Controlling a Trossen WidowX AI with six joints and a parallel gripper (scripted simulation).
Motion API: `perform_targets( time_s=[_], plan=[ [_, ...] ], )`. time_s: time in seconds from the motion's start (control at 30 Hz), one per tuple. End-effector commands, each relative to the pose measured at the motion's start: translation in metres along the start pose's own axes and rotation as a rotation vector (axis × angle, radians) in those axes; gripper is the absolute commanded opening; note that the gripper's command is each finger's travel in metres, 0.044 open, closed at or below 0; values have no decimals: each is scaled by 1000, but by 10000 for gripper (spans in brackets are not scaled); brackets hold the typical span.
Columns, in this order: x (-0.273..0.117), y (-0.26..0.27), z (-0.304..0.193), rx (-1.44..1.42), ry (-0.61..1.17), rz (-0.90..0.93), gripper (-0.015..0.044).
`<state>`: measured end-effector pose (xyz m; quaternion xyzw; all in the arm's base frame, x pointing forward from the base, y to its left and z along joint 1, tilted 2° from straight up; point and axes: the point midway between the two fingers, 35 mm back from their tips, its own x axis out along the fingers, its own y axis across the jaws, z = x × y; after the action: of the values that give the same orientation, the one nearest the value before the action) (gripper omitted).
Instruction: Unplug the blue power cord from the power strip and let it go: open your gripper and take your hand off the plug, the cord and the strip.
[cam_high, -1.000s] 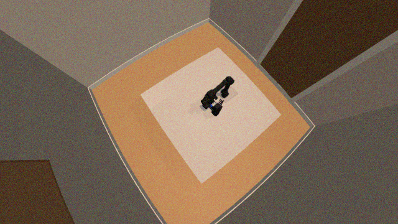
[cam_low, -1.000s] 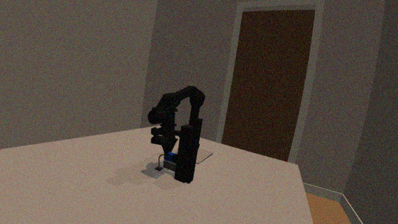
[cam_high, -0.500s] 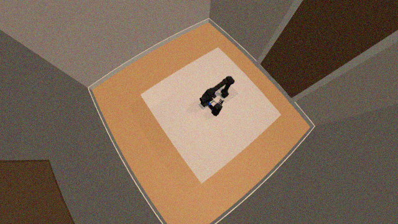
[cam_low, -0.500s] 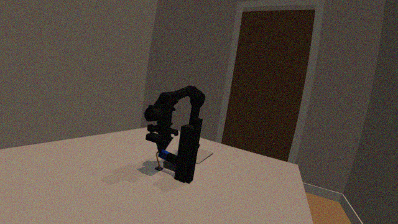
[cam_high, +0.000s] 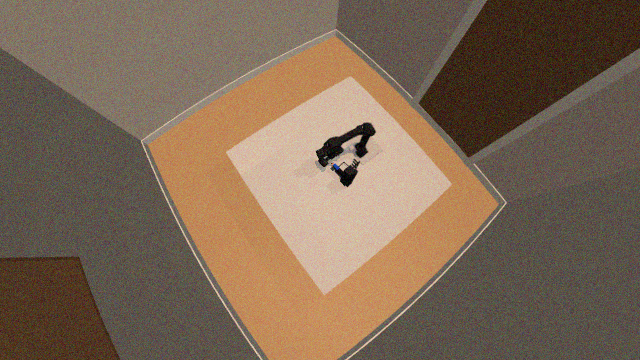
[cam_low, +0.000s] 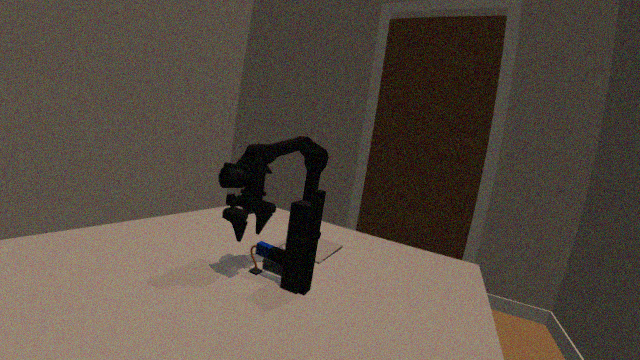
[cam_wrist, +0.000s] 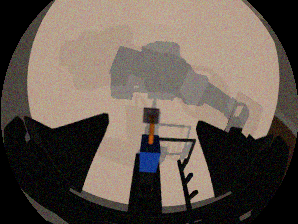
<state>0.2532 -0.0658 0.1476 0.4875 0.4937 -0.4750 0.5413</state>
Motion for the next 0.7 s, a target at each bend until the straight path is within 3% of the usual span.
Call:
perform_targets(
  time_s=[0.0,0.67],
  plan=[
    [-4,-1,16,-3,0,1,440],
    [-4,-1,16,-3,0,1,440]
  ],
)
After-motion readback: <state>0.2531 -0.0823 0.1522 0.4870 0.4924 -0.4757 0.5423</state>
